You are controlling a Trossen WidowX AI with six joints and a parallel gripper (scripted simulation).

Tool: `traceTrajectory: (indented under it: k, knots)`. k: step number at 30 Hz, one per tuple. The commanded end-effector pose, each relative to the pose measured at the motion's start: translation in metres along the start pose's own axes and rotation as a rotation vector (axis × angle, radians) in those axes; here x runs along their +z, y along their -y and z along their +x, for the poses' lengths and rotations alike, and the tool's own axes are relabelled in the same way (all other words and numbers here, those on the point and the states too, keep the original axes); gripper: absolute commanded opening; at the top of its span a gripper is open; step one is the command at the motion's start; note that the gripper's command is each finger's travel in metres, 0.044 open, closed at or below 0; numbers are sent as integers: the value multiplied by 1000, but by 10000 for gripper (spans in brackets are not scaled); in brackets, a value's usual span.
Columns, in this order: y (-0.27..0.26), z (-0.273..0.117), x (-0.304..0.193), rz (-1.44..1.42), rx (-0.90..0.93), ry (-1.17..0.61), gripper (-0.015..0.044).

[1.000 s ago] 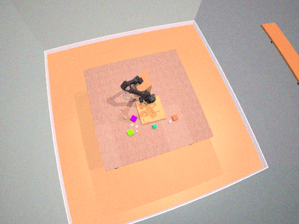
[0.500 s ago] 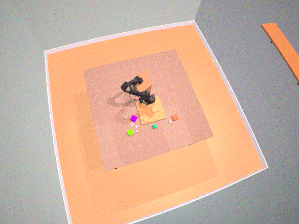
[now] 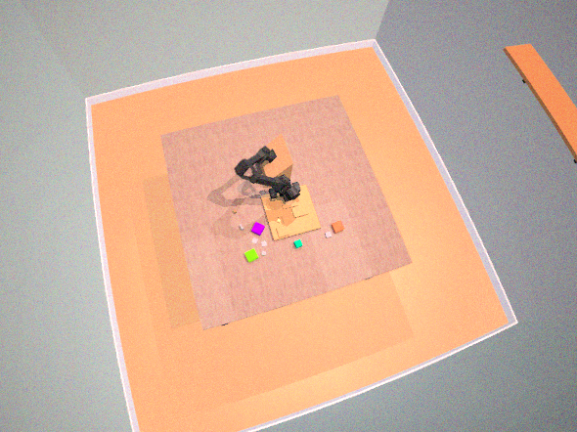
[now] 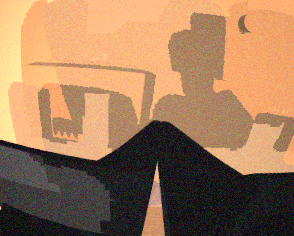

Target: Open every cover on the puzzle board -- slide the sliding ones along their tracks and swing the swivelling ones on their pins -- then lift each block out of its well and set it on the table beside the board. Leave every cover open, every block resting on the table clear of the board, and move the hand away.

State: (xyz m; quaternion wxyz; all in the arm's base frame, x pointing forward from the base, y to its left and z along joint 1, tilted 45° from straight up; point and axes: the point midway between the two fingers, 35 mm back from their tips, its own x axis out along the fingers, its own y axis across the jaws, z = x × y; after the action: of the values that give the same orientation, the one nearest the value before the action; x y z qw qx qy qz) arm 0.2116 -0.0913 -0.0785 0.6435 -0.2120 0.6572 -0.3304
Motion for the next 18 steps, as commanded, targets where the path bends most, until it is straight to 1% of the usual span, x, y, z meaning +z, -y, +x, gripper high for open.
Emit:
traceTrajectory:
  k: [1, 18]
  knots:
    - [-4, 1, 0, 1, 1, -3, 0]
    - [-21, 0, 3, 1, 5, -2, 0]
